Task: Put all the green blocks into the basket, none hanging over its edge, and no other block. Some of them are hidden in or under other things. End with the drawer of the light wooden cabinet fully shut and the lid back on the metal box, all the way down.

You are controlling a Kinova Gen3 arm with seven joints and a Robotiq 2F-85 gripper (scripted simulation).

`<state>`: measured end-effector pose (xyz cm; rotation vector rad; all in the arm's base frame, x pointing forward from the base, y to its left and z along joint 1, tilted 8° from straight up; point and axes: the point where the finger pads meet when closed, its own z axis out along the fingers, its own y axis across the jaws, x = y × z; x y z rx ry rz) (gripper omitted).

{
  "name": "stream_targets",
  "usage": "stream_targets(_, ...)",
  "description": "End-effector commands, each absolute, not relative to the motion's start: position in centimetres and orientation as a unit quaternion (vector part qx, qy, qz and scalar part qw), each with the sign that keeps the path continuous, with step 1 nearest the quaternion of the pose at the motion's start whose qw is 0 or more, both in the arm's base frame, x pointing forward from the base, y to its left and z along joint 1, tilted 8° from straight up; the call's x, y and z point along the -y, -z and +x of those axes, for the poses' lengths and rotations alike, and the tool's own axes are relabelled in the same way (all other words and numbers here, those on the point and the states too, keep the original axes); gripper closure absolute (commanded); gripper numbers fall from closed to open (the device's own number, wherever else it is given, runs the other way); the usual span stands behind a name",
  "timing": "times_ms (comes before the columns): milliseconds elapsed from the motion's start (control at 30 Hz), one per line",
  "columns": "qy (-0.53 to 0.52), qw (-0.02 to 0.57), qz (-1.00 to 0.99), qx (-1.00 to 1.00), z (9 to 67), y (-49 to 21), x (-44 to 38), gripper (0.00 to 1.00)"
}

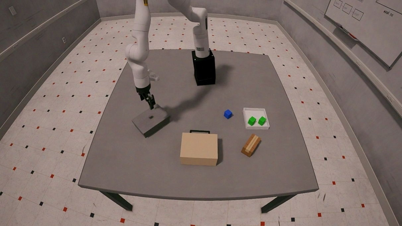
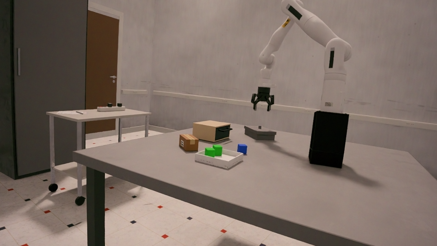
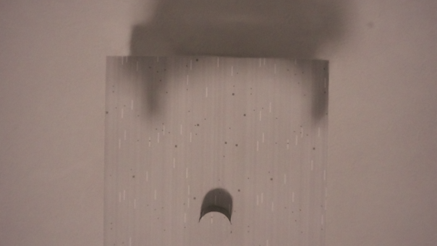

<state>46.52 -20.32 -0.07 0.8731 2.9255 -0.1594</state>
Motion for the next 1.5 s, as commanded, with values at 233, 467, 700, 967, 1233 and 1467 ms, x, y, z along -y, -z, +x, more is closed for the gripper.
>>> stream_targets(233,0.052,0.043,0.285,-0.956,46.5,-1.5,20.1,0.0)
stream_targets(467,0.052,0.043,0.285,-0.956,46.5,-1.8,20.1,0.0)
stream_targets(700,0.052,0.043,0.285,-0.956,46.5,-1.8,20.1,0.0)
stream_targets(967,0.052,0.044,0.284,-0.956,47.1,-1.7,19.4,0.0)
stream_targets(1233,0.049,0.045,0.279,-0.958,49.9,-1.4,15.7,0.0)
stream_targets(1467,0.046,0.046,0.273,-0.96,52.6,-0.9,11.3,0.0)
